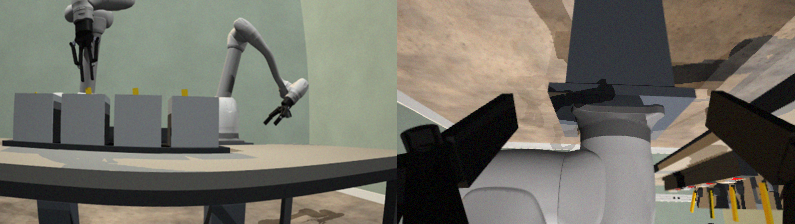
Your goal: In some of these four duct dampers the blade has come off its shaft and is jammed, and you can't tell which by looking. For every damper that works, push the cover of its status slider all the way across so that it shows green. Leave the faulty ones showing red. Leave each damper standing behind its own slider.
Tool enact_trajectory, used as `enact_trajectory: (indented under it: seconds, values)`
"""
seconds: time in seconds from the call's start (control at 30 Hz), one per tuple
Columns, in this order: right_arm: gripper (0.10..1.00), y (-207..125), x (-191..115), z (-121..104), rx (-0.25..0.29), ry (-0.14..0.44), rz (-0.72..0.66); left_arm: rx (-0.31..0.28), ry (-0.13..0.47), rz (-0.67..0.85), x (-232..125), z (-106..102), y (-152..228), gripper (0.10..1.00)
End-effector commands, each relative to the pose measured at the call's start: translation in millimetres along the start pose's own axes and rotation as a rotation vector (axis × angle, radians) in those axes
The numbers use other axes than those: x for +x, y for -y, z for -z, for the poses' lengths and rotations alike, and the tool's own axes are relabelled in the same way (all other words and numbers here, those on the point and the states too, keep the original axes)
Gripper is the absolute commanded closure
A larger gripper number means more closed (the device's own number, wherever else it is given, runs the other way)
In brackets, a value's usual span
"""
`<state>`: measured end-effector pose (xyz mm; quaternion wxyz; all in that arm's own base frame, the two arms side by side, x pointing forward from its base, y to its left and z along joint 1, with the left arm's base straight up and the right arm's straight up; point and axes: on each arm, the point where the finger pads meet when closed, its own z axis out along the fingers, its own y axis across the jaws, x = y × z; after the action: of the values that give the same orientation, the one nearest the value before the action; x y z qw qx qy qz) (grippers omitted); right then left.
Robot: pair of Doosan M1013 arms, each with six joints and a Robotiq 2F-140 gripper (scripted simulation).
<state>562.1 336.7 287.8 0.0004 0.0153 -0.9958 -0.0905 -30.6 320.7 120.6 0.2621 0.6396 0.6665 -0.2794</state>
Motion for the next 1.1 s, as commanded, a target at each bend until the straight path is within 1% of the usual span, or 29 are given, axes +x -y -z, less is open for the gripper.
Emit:
enact_trajectory:
  seconds: [0.0, 0.5, 0.73, 1.0, 1.07]
  values:
    - [0.795, 0, 0, 1, -0.001, 0.001, 0.0, 0.0, -0.001, 0.0, 0, 0, 0, 0.098]
    - [0.795, 0, 0, -5, -0.002, -0.001, 0.003, 0.0, -0.001, 0.0, 0, 0, 0, 0.098]
    - [0.795, 0, 0, -16, -0.002, -0.001, 0.003, 0.0, -0.001, 0.0, 0, 0, 0, 0.098]
    - [0.795, 0, 0, -35, -0.002, -0.001, 0.003, 0.0, -0.001, 0.0, 0, 0, 0, 0.098]
    - [0.795, 0, 0, -35, -0.002, -0.001, 0.003, 0.0, -0.001, 0.0, 0, 0, 0, 0.098]
